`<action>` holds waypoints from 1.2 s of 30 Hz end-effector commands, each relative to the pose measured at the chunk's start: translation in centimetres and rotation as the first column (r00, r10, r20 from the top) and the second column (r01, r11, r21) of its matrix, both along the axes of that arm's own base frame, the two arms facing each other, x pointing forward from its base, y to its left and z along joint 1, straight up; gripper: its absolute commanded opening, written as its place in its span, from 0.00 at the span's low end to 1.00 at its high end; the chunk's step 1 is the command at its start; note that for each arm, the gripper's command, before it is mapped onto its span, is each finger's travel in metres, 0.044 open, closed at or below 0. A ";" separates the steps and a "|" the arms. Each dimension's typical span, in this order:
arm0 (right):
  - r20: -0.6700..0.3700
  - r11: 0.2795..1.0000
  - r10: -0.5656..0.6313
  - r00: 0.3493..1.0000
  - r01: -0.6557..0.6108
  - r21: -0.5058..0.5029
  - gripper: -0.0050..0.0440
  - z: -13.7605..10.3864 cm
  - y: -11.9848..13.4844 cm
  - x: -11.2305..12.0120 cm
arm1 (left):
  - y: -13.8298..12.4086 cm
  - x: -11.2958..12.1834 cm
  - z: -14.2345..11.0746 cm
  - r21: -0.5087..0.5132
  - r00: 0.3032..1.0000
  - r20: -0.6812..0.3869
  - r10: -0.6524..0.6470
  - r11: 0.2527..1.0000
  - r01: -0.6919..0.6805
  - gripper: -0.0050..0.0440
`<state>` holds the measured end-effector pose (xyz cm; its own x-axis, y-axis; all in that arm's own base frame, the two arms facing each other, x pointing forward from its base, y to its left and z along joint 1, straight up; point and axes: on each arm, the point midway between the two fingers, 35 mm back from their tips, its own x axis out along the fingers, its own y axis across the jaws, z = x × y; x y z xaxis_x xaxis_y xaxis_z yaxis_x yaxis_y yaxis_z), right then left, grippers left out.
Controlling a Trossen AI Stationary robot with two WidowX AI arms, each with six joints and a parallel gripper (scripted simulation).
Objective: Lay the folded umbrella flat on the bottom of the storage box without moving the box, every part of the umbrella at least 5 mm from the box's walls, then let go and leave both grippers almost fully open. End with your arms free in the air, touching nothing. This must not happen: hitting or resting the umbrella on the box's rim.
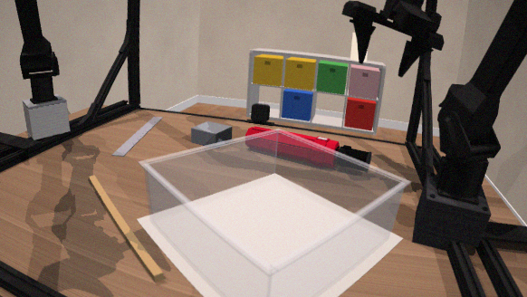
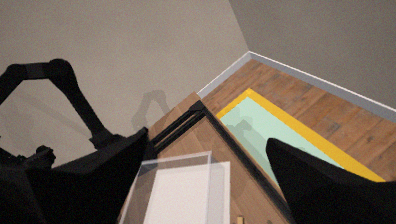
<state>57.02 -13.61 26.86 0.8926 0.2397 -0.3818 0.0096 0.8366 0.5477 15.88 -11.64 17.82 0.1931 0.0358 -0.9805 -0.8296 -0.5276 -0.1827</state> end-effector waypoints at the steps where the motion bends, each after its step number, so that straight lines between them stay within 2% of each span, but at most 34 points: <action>1: 0.000 1.000 0.000 1.000 0.000 0.000 0.92 0.0 0.0 0.0 | 0.0 0.0 0.0 0.000 1.000 0.000 0.000 1.000 0.000 0.92; 22: 0.000 1.000 0.003 1.000 -0.003 -0.007 0.92 0.1 0.3 -0.1 | -0.1 0.2 -0.1 0.005 1.000 -0.003 -0.023 1.000 0.023 0.92; 26: 0.000 0.999 0.015 1.000 -0.015 -0.034 0.92 0.4 1.7 -0.8 | -0.4 0.8 -0.4 0.022 0.993 -0.017 -0.114 0.993 0.114 0.92; 29: -0.001 0.997 0.031 1.000 -0.031 -0.072 0.92 0.8 3.5 -1.7 | -0.9 1.7 -1.0 0.042 0.970 -0.038 -0.238 0.970 0.240 0.92; 32: -0.002 0.991 0.055 0.999 -0.054 -0.124 0.92 1.2 5.9 -3.3 | -1.5 2.9 -1.7 0.061 0.912 -0.069 -0.404 0.911 0.408 0.92; 34: -0.002 0.991 0.055 0.999 -0.054 -0.124 0.92 1.2 5.9 -3.3 | -1.5 2.9 -1.7 0.061 0.912 -0.069 -0.404 0.911 0.408 0.92; 36: -0.003 0.983 0.074 0.997 -0.073 -0.166 0.92 1.4 7.8 -4.6 | -1.9 3.9 -2.4 0.071 0.845 -0.096 -0.526 0.843 0.533 0.92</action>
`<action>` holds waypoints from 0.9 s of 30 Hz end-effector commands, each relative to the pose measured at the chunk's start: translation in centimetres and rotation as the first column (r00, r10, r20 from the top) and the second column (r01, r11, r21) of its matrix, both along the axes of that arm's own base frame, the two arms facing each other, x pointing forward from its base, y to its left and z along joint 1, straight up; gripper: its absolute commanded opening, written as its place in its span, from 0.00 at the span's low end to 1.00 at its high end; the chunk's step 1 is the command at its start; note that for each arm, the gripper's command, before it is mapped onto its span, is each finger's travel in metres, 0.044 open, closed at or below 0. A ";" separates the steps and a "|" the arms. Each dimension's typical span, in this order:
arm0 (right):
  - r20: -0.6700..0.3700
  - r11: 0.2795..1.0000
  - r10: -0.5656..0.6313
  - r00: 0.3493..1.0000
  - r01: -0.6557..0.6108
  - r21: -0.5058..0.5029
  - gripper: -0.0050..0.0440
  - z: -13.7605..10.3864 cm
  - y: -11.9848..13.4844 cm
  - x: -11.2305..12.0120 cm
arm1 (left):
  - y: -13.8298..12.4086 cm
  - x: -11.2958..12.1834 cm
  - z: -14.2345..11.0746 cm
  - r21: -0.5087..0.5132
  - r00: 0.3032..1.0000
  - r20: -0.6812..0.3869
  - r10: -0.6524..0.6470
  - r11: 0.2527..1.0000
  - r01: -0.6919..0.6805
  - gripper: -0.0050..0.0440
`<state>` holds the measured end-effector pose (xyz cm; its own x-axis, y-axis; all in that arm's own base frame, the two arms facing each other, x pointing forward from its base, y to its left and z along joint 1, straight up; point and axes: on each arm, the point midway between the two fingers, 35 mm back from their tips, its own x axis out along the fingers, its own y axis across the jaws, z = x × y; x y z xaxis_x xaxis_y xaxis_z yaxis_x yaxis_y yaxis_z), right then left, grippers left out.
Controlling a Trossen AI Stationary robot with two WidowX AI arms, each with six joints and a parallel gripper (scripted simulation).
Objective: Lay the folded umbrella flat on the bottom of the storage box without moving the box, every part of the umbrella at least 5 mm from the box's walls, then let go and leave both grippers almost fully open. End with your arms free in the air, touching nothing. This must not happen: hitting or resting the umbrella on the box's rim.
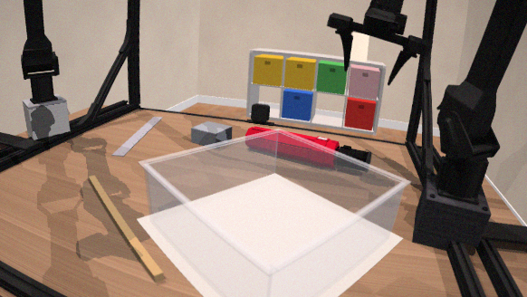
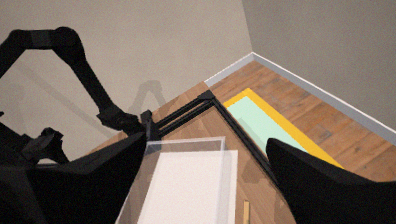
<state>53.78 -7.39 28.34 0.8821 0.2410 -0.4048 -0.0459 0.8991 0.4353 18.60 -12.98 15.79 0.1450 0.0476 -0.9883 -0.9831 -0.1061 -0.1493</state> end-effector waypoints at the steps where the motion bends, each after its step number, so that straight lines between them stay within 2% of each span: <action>1: -0.006 0.998 0.025 1.000 -0.025 -0.061 0.92 -0.1 2.5 -2.2 | -0.8 1.7 -0.8 0.014 0.981 -0.022 -0.193 0.981 0.193 0.92; 7: -0.005 0.982 0.075 0.997 -0.075 -0.171 0.92 -0.3 6.6 -6.3 | -1.5 4.3 -2.9 0.030 0.861 -0.077 -0.503 0.862 0.506 0.92; 13: -0.006 0.955 0.124 0.992 -0.121 -0.272 0.92 -1.2 9.6 -10.6 | -1.9 6.7 -5.2 0.020 0.637 -0.122 -0.762 0.639 0.769 0.92; 15: -0.006 0.955 0.124 0.992 -0.121 -0.272 0.92 -1.2 9.6 -10.6 | -1.9 6.7 -5.2 0.020 0.637 -0.122 -0.762 0.639 0.769 0.92; 17: -0.008 0.940 0.143 0.990 -0.138 -0.312 0.92 -1.8 10.6 -12.3 | -2.0 7.6 -6.2 0.010 0.500 -0.136 -0.855 0.504 0.864 0.92; 20: -0.010 0.917 0.170 0.985 -0.162 -0.366 0.92 -2.7 11.8 -14.7 | -2.0 8.8 -7.6 -0.007 0.345 -0.147 -0.927 0.349 0.937 0.92; 24: -0.013 0.886 0.201 0.980 -0.187 -0.425 0.92 -4.0 12.9 -17.4 | -1.9 10.1 -9.3 -0.027 0.124 -0.151 -0.981 0.129 0.991 0.92; 27: -0.016 0.865 0.219 0.976 -0.201 -0.459 0.92 -4.9 13.4 -19.0 | -1.8 10.9 -10.3 -0.038 -0.002 -0.148 -0.989 0.004 0.999 0.92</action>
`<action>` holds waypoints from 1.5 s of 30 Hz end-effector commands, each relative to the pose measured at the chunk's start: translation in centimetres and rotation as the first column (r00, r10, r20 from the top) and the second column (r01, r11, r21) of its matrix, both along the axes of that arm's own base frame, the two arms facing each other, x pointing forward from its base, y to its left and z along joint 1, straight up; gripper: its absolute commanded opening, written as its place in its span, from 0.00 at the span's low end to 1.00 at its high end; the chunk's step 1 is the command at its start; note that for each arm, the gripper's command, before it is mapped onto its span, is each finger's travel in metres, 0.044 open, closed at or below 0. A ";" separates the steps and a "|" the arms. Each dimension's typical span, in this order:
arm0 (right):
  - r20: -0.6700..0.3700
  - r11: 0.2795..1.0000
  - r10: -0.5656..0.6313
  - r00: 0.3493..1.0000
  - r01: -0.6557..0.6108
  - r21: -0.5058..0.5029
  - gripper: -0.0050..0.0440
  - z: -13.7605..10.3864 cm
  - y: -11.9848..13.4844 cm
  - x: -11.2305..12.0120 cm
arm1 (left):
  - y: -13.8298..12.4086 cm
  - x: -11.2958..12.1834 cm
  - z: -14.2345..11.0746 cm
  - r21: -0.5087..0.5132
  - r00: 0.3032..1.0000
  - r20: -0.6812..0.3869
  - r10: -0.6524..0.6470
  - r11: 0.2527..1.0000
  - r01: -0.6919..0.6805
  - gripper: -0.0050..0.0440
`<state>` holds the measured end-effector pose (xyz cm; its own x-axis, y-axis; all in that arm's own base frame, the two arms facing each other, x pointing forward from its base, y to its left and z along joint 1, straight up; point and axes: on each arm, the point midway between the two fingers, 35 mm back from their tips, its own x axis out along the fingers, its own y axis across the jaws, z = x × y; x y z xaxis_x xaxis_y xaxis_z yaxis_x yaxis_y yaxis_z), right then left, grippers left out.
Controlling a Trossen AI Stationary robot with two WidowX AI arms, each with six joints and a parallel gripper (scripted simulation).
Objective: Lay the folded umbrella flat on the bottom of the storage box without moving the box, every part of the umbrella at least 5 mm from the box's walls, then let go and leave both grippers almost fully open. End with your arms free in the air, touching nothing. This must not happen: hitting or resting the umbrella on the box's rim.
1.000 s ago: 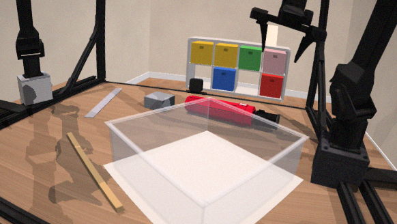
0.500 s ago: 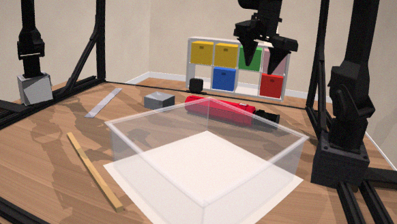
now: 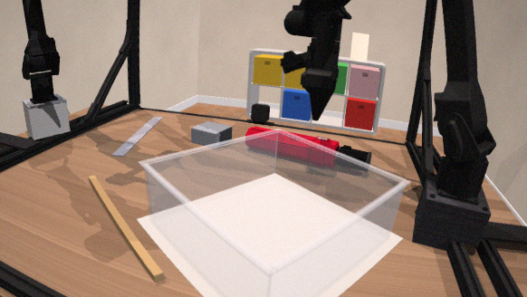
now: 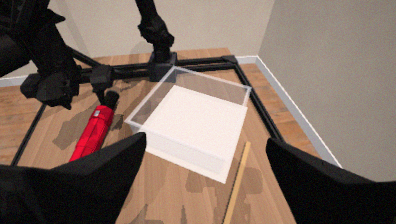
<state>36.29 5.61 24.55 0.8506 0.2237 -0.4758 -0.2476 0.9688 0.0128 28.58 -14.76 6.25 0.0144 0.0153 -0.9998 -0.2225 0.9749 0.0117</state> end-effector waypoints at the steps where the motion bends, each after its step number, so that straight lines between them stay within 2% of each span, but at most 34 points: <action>1: 0.001 0.999 0.021 1.000 -0.021 -0.049 0.92 -1.3 0.5 -1.9 | 0.0 1.1 -1.1 -0.012 0.990 -0.008 -0.144 0.990 0.144 0.92; 9: 0.004 0.997 0.033 0.999 -0.033 -0.073 0.92 -1.9 0.8 -2.9 | 0.1 1.5 -1.7 -0.016 0.975 -0.014 -0.220 0.975 0.220 0.92; 12: 0.004 0.997 0.033 0.999 -0.033 -0.073 0.92 -1.9 0.8 -2.9 | 0.1 1.6 -1.9 -0.017 0.975 -0.014 -0.222 0.975 0.221 0.92; 15: 0.004 0.997 0.033 0.999 -0.033 -0.073 0.92 -1.9 0.8 -2.9 | 0.0 1.6 -3.1 -0.017 0.975 -0.014 -0.222 0.975 0.221 0.92; 22: 0.004 0.997 0.033 0.999 -0.033 -0.073 0.92 -1.9 0.8 -2.9 | 0.0 1.6 -3.4 -0.016 0.975 -0.014 -0.222 0.975 0.222 0.92; 45: 0.004 0.997 0.033 0.999 -0.033 -0.073 0.92 -1.9 0.8 -2.9 | 0.0 1.8 -6.8 -0.016 0.975 -0.014 -0.223 0.975 0.223 0.92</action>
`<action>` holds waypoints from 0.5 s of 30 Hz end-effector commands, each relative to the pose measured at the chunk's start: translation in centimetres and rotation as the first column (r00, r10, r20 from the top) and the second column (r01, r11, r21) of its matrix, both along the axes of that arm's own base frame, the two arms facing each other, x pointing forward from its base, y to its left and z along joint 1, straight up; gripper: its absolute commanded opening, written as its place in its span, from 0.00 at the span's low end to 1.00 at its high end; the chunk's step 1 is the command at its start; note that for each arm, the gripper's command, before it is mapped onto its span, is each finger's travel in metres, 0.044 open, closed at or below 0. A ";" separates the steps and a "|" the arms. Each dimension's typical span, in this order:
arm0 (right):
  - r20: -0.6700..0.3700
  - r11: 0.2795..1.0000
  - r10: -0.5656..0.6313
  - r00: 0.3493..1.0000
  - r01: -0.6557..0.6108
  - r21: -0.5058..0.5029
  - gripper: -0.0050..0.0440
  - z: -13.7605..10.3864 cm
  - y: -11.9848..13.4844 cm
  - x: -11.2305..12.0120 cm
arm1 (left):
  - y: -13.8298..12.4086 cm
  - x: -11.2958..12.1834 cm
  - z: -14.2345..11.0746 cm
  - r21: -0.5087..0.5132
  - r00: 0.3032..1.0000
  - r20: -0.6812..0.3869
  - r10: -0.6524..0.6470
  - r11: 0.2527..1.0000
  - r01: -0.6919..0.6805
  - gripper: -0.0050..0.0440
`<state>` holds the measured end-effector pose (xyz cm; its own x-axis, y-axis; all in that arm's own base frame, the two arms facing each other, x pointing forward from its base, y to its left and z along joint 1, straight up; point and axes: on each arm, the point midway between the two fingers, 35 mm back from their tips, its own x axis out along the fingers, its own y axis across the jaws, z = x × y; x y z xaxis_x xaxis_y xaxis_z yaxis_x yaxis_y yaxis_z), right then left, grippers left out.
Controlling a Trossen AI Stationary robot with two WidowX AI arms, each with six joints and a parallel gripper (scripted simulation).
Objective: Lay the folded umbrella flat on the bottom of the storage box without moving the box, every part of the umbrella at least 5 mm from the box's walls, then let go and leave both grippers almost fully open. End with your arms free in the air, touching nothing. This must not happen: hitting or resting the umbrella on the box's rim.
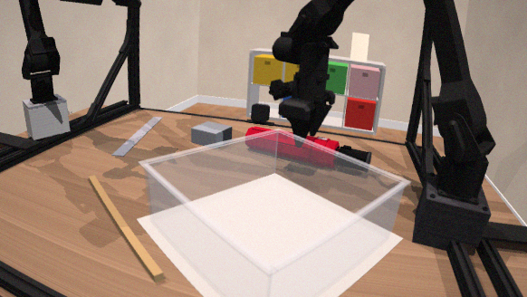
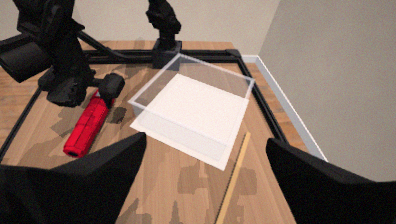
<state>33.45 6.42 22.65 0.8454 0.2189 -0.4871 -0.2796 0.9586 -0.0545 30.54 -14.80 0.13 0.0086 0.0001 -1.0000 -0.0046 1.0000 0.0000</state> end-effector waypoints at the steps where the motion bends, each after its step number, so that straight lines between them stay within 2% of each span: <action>1: 0.001 1.000 0.000 1.000 0.000 -0.005 0.92 0.0 0.0 0.0 | 0.0 -0.2 -0.9 -0.001 1.000 -0.009 -0.005 1.000 0.005 0.92; 15: 0.001 1.000 0.000 1.000 0.000 -0.005 0.92 0.0 0.0 0.0 | 0.0 -0.3 -2.8 0.000 1.000 -0.009 -0.006 1.000 0.006 0.92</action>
